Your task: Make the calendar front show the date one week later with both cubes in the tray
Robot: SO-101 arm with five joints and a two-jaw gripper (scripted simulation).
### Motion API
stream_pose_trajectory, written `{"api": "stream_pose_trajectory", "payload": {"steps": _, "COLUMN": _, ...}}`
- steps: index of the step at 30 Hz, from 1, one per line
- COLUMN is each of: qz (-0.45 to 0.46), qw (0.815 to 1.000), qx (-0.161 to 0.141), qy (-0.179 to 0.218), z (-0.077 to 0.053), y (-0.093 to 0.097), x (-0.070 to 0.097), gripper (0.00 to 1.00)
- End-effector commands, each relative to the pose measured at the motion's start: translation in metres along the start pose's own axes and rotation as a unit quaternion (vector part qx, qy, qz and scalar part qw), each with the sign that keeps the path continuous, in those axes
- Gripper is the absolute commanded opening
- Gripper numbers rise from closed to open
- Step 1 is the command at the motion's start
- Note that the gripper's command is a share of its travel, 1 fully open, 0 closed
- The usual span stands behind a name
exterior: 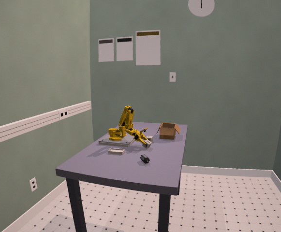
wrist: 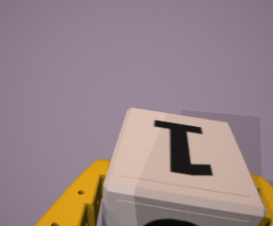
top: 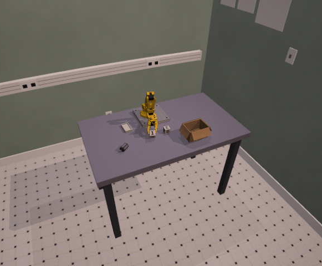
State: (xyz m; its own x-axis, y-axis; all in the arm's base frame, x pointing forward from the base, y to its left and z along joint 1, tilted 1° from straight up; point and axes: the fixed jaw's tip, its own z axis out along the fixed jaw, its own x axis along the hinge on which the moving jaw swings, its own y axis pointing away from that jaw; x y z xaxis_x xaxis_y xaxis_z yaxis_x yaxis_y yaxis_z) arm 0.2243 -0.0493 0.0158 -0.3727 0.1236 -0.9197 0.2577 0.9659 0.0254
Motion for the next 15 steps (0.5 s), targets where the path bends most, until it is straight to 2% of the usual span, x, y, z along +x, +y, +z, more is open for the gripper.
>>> {"api": "stream_pose_trajectory", "payload": {"steps": 1, "qz": -0.003, "qw": 1.000, "qx": 0.003, "qy": -0.004, "z": 0.0011, "y": -0.0014, "x": -0.0006, "gripper": 0.30}}
{"api": "stream_pose_trajectory", "payload": {"steps": 15, "qz": -0.003, "qw": 1.000, "qx": 0.003, "qy": -0.004, "z": 0.0011, "y": -0.0014, "x": -0.0006, "gripper": 0.36}}
